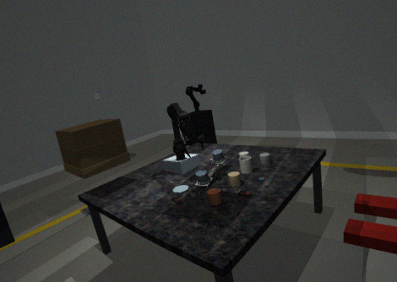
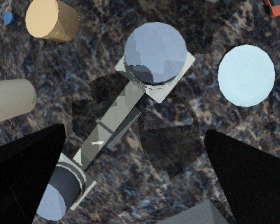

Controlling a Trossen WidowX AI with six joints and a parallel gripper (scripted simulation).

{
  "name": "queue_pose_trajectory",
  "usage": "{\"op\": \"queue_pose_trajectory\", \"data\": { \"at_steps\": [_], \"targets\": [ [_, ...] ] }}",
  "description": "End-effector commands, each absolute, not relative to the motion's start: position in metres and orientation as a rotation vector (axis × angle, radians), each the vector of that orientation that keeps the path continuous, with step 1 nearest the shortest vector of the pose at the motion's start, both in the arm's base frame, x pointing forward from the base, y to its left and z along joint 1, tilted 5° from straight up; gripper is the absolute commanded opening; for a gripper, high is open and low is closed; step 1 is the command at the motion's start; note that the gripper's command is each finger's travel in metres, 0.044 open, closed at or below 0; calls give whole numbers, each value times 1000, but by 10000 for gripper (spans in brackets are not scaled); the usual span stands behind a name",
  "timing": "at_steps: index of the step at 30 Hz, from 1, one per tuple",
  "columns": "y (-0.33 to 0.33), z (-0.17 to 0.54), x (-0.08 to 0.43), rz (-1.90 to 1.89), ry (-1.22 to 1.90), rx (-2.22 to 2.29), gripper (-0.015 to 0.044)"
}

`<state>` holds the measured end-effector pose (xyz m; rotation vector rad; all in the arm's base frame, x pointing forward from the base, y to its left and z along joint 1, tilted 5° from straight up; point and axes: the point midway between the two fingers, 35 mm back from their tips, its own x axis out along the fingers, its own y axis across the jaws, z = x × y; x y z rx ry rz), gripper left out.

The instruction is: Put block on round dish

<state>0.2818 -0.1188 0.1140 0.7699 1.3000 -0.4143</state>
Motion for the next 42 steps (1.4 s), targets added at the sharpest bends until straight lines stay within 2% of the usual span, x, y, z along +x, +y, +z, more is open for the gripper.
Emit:
{"op": "queue_pose_trajectory", "data": {
  "at_steps": [1, 17, 42],
  "targets": [
    [-125, 100, 296, -535, 1336, 845, 440],
    [-144, 46, 334, -1012, 1366, 1062, 440],
    [-143, 13, 334, -1017, 1365, 1064, 440]
  ]
}}
